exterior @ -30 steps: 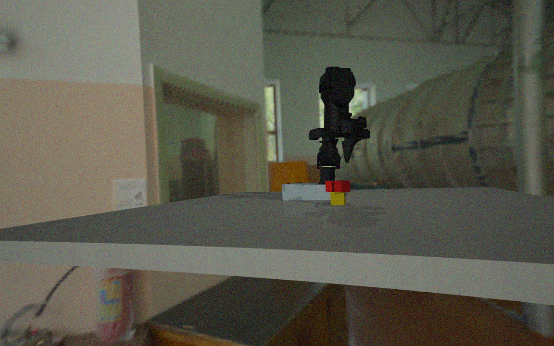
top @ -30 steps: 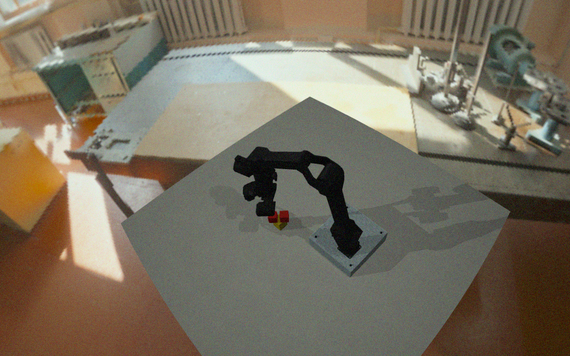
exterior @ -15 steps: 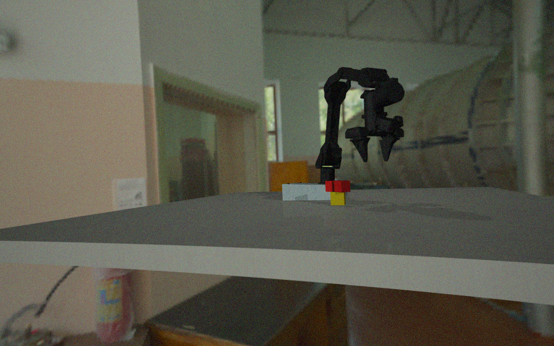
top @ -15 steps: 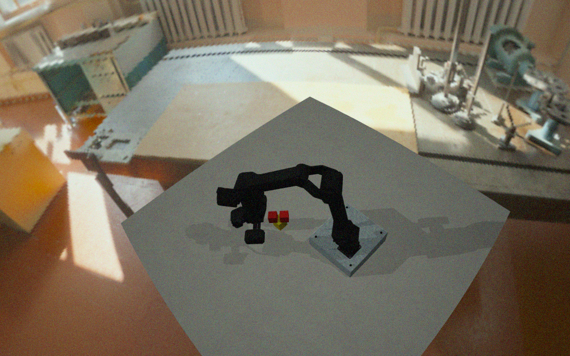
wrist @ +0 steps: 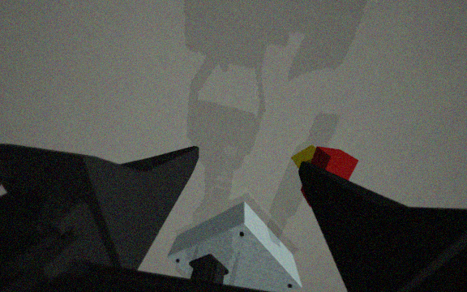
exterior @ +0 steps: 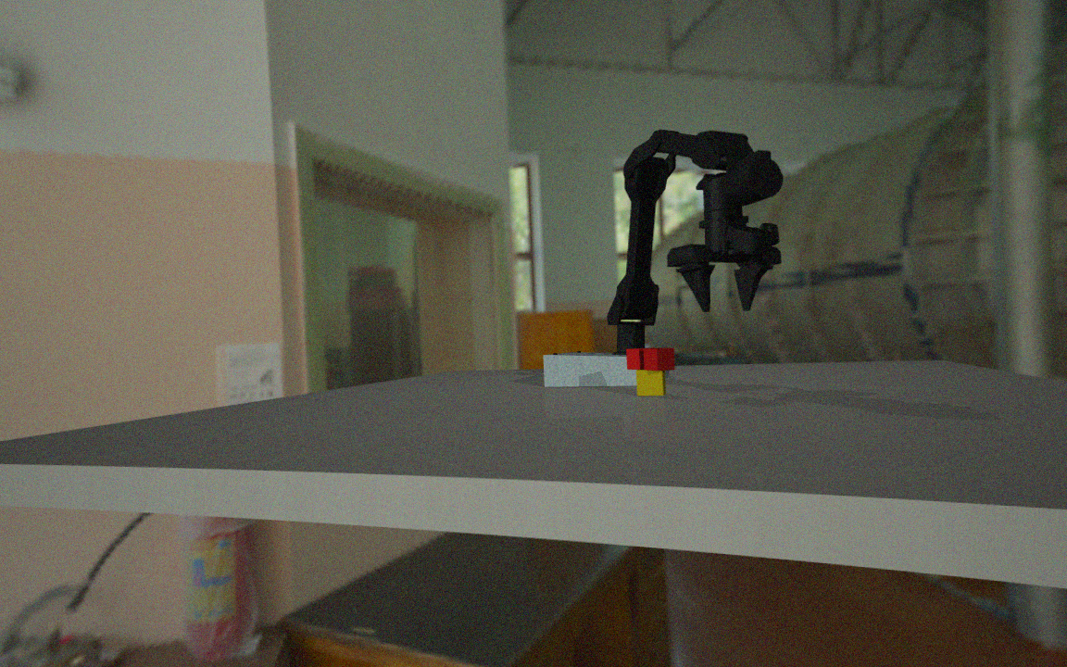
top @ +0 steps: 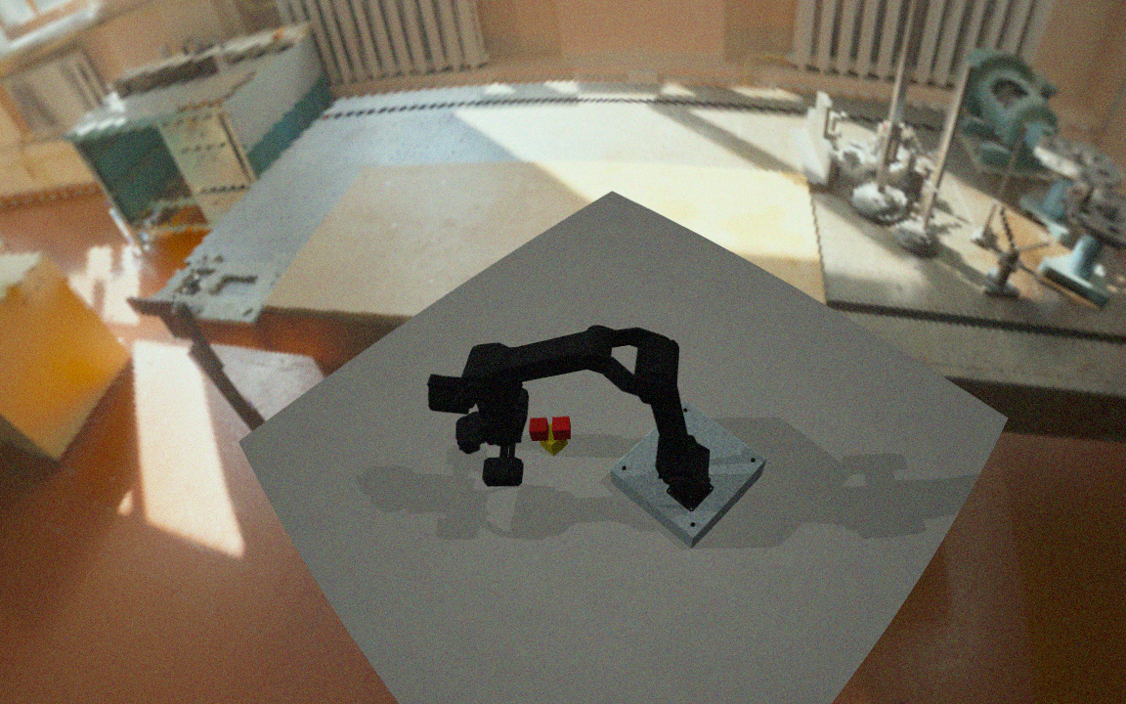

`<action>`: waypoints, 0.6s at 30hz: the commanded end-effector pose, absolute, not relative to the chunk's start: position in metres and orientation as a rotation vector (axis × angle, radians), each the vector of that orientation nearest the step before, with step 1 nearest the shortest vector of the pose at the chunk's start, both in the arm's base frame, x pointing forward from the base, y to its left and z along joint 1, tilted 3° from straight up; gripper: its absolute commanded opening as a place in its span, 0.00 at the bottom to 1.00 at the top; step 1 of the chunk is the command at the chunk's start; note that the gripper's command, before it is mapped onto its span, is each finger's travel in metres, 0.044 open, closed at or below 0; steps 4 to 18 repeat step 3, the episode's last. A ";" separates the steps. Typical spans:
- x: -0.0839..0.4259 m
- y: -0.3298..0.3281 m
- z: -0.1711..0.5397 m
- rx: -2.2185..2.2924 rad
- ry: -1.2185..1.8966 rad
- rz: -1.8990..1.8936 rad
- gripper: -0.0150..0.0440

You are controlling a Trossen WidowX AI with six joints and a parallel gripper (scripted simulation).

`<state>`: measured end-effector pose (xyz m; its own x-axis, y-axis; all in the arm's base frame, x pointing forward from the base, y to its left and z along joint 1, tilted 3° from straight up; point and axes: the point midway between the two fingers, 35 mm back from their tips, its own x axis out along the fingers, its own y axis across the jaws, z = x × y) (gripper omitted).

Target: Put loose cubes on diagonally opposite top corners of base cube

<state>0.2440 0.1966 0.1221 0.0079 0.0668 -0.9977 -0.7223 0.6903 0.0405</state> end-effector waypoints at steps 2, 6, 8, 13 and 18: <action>0.243 0.196 0.122 -0.579 1.445 0.671 0.93; 0.243 0.196 0.122 -0.579 1.445 0.671 0.93; 0.243 0.196 0.122 -0.579 1.445 0.671 0.93; 0.243 0.196 0.122 -0.579 1.445 0.671 0.93; 0.243 0.196 0.122 -0.579 1.445 0.671 0.93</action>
